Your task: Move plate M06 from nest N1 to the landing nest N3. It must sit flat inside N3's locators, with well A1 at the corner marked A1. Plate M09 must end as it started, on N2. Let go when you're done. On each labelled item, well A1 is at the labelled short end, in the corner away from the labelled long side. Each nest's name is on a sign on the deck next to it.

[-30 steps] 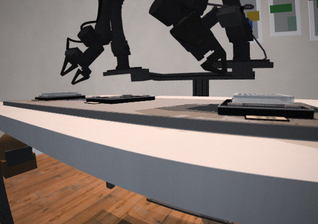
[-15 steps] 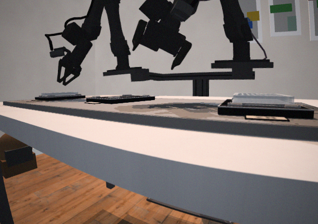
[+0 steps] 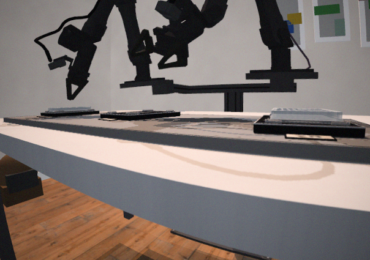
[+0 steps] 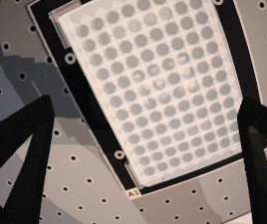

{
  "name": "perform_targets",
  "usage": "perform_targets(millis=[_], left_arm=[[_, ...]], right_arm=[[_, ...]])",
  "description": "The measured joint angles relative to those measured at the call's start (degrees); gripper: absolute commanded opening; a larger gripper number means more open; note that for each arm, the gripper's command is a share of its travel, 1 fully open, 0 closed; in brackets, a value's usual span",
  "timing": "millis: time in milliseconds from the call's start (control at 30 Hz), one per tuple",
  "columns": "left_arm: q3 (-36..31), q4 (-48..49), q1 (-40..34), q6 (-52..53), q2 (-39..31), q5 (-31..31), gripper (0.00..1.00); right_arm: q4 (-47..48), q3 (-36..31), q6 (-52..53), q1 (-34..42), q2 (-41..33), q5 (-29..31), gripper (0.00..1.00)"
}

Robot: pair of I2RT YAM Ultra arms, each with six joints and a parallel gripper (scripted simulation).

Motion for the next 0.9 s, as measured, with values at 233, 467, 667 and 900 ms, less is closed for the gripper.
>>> perform_targets(millis=[233,467,667,900], left_arm=[[-1.0,5.9,-3.4,11.0,-0.6,4.9,1.0],[-2.4,12.4,-9.4,23.6,-1.7,10.7,1.0],[-3.3,17.6,-13.0,33.1,-2.4,15.1,1.0],[-4.4,23.3,-16.9,43.8,-2.4,19.9,1.0]], right_arm=[[-6.2,4.0,-7.4,-1.1,1.6,-3.7,1.0],[-12.5,9.5,-15.5,-2.8,3.7,-7.6,1.0],[-17.1,13.0,-21.2,-3.9,5.4,-9.1,1.0],[-22.5,16.3,-26.1,-5.5,8.8,-9.3,1.0]])
